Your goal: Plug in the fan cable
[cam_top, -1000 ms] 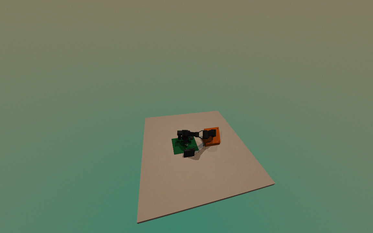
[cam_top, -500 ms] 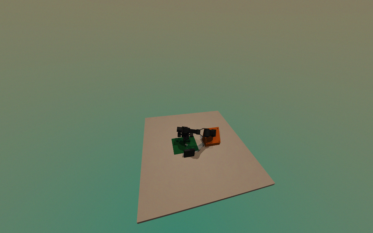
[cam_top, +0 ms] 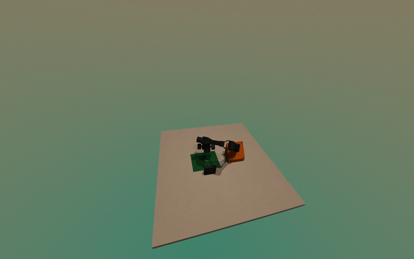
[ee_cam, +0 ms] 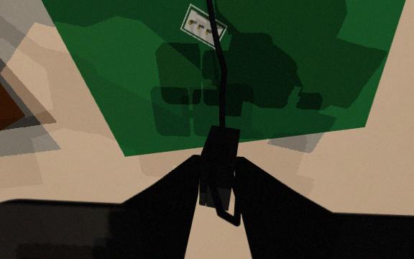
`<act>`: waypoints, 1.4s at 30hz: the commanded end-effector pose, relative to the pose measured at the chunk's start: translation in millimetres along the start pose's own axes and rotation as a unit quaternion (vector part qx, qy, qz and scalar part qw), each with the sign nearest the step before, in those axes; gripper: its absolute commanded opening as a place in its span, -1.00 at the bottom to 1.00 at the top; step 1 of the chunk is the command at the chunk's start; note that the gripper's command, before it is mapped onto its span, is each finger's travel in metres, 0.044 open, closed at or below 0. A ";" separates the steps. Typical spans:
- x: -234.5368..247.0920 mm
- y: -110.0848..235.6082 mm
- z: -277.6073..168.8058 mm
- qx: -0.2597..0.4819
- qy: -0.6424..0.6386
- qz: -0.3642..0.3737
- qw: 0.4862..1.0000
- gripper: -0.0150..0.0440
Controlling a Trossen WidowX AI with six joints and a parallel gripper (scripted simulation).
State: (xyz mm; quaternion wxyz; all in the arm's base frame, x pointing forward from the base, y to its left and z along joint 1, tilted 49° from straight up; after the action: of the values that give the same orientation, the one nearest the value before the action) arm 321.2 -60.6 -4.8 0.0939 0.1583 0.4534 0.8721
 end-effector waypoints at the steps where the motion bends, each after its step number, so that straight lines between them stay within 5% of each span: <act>1: 0.7 5.6 -0.2 0.003 0.002 -0.001 1.000 -0.49; 21: 10.7 3.0 -15.1 -0.023 -0.326 0.018 0.945 -0.49; 42: 21.9 0.6 -29.4 -0.040 -0.640 0.054 0.765 -0.49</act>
State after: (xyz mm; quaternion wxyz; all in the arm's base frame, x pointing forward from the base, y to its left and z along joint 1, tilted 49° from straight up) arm 293.9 -76.7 -12.8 0.3144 0.6628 0.2660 0.6254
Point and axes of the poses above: the point midway between the two fingers, 35 mm back from their tips, its own y axis back along the fingers, its own x axis across the jaws, z = x × y, the point moved 2 cm from there along y, back along the fingers, and after that the axes turned 7 degrees about -y, right-handed, at the moved point
